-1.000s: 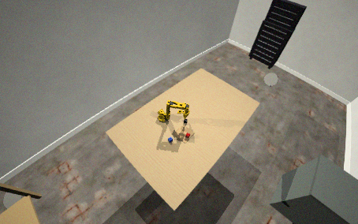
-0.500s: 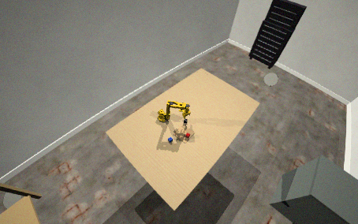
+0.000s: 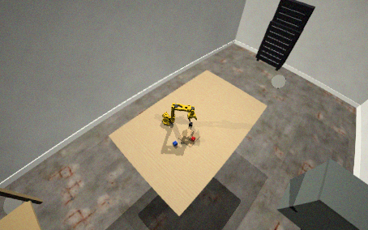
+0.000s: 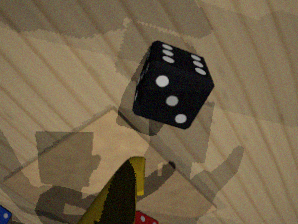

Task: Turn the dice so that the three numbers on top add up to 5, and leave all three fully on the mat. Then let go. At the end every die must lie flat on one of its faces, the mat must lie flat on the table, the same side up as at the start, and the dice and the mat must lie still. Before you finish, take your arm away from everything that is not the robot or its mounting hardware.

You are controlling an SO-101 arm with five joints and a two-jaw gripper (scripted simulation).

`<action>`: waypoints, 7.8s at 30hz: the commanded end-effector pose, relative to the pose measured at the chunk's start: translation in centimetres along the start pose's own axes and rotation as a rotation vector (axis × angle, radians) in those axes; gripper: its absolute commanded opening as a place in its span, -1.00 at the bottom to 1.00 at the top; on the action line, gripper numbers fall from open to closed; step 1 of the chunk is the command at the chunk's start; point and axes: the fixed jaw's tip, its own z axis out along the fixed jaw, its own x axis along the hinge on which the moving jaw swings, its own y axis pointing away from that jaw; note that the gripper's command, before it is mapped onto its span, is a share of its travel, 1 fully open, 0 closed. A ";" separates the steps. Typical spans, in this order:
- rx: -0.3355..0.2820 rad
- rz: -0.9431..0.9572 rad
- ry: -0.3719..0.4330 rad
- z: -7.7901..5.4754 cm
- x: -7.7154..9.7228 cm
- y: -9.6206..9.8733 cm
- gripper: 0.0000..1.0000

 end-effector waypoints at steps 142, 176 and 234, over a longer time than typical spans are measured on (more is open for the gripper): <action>0.011 1.904 -0.012 5.2 -2.7 -2.2 -0.30; 0.012 1.904 -0.012 5.3 -2.2 -2.0 -0.48; 0.012 1.904 -0.011 3.2 -1.7 -2.1 -1.00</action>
